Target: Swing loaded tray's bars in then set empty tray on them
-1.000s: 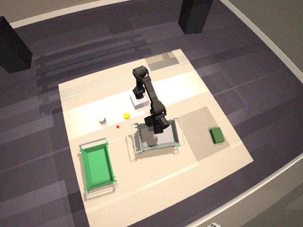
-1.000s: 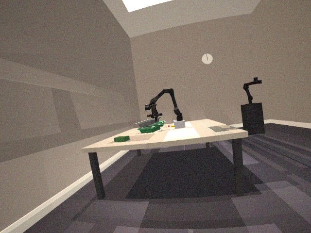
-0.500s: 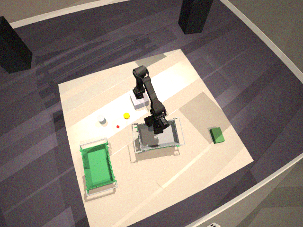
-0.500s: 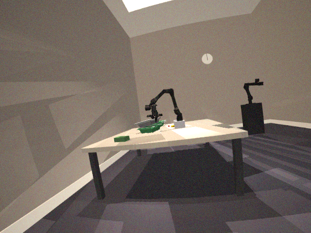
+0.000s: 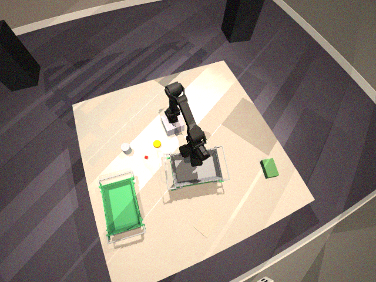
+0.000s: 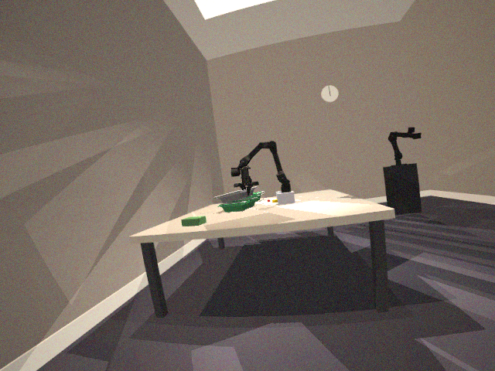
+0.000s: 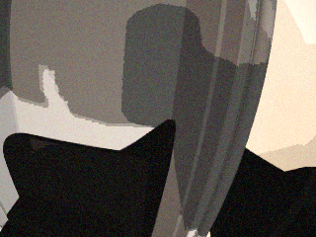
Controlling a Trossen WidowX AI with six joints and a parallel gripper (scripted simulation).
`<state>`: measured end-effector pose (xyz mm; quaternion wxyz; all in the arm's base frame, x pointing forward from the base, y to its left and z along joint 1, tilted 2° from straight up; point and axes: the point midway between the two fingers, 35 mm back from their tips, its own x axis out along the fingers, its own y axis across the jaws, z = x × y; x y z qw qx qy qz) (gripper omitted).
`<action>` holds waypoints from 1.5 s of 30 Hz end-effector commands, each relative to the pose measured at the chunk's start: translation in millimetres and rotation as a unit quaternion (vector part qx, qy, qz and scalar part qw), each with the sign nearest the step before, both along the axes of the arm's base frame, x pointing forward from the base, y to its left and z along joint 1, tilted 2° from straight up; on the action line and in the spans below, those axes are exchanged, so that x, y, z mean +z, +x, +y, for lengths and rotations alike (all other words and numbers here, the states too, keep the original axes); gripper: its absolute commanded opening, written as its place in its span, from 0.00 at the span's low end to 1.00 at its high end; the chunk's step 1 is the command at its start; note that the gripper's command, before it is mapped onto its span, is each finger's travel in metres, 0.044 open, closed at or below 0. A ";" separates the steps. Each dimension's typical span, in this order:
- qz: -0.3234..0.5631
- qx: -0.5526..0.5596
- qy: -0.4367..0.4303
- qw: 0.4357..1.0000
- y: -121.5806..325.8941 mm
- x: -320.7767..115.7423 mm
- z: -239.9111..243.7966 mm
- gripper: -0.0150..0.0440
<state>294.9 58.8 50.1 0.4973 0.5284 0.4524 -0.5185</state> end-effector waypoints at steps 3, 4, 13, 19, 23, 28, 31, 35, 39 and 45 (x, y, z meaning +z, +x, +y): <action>0.015 0.000 0.002 1.000 -5.8 -6.2 0.2 0.25; 0.015 0.000 0.002 1.000 -5.8 -6.2 0.2 0.25; 0.015 0.000 0.002 1.000 -5.8 -6.2 0.2 0.25; 0.015 0.000 0.002 1.000 -5.8 -6.2 0.2 0.25; 0.015 0.000 0.002 1.000 -5.8 -6.2 0.2 0.25; 0.015 0.000 0.002 1.000 -5.8 -6.2 0.2 0.25; 0.015 0.000 0.002 1.000 -5.8 -6.2 0.2 0.25; 0.015 0.000 0.002 1.000 -5.8 -6.2 0.2 0.25; 0.015 0.000 0.002 1.000 -5.8 -6.2 0.2 0.25; 0.003 0.000 0.000 1.000 -1.3 -3.1 0.0 0.25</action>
